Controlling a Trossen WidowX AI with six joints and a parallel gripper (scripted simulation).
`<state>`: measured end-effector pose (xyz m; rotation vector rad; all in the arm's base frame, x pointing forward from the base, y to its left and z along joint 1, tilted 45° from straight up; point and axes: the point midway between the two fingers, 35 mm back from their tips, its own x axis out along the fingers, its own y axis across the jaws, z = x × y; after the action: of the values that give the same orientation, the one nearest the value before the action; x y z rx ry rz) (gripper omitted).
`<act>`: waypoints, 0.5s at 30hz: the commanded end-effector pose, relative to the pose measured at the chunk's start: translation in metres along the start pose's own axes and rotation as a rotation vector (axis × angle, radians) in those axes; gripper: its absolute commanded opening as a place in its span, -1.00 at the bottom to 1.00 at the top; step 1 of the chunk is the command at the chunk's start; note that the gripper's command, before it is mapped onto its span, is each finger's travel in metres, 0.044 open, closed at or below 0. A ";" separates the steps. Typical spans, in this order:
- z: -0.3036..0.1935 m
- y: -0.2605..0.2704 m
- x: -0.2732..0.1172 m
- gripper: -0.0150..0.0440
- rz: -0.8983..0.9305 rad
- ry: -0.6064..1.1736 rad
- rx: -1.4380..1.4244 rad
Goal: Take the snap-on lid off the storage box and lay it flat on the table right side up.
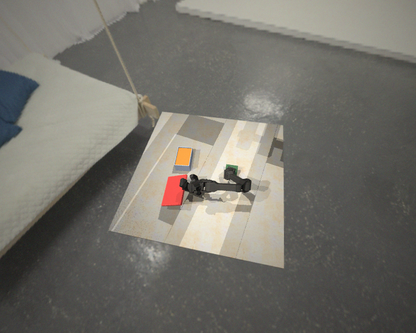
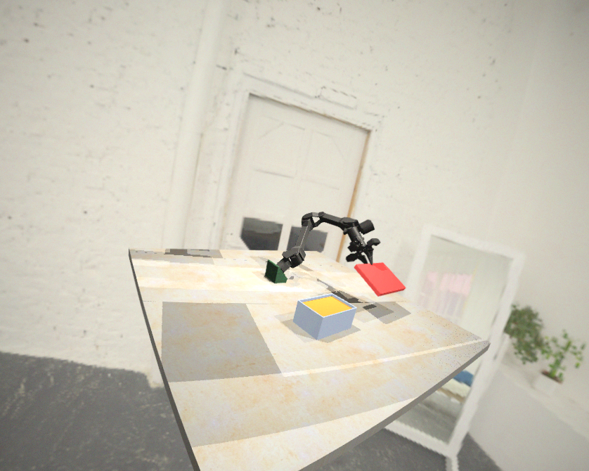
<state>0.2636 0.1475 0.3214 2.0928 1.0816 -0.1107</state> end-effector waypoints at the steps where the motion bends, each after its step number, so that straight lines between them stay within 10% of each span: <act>1: 0.001 0.000 0.001 -0.49 0.012 -0.006 0.004; 15: 0.001 -0.009 0.009 -0.49 0.012 -0.005 0.004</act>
<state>0.2617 0.1558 0.3132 2.0931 1.0816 -0.1098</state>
